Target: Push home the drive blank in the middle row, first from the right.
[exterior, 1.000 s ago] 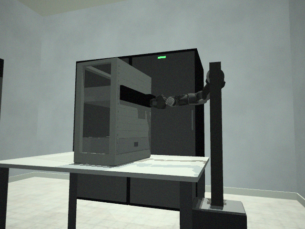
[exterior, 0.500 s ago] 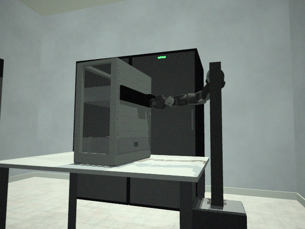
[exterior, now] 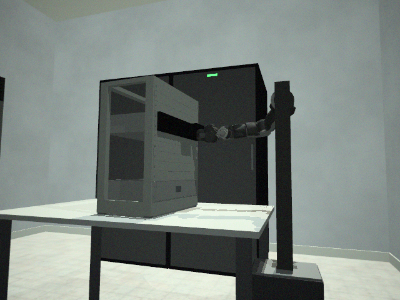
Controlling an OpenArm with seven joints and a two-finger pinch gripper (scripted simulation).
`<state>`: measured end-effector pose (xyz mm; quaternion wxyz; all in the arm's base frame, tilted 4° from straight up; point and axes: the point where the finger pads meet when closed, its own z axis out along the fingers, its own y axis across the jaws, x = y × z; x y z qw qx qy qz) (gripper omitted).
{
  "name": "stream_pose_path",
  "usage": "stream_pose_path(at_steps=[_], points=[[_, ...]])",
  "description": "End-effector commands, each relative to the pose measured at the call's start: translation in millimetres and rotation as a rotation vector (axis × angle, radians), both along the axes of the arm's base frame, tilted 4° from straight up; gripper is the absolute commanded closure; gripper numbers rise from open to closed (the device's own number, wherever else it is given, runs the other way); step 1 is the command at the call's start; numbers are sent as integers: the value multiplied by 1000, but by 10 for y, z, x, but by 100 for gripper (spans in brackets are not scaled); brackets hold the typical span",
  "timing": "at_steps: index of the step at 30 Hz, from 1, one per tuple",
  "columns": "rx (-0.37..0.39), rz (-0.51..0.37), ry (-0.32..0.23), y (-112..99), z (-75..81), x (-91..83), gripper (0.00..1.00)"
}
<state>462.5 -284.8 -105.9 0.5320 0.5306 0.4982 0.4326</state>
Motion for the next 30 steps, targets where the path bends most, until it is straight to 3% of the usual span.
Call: stream_pose_path(at_steps=[1, 30], points=[[2, 22, -22, 61, 75, 28, 100], [2, 22, -23, 67, 87, 59, 100]])
